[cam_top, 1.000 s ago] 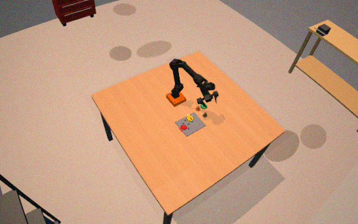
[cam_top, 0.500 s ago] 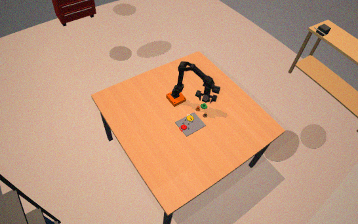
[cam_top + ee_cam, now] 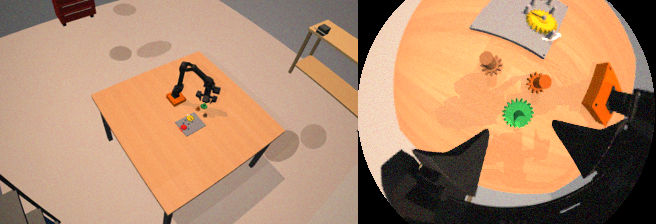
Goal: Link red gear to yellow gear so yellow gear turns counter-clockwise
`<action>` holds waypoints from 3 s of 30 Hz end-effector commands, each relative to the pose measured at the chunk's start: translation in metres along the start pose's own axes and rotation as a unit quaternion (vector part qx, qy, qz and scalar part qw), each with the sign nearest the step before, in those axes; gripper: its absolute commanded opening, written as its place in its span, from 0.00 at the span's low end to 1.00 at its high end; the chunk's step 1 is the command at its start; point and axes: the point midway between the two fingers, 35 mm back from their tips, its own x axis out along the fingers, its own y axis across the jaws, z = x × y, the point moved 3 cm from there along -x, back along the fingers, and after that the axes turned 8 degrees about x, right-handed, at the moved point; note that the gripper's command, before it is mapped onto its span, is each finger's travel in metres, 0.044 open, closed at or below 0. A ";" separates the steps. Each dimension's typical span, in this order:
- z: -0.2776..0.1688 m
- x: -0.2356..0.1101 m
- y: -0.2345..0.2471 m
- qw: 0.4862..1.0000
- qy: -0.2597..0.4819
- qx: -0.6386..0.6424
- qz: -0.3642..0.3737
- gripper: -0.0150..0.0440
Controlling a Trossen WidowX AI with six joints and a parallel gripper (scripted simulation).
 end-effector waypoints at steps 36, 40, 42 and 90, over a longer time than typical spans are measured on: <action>0.000 0.032 -0.003 1.000 0.000 0.003 -0.007 0.78; 0.000 0.032 -0.003 1.000 0.000 0.003 -0.007 0.60; 0.000 0.032 -0.003 1.000 0.000 0.003 -0.007 0.51; 0.001 -0.051 0.006 1.000 0.000 0.000 -0.006 0.25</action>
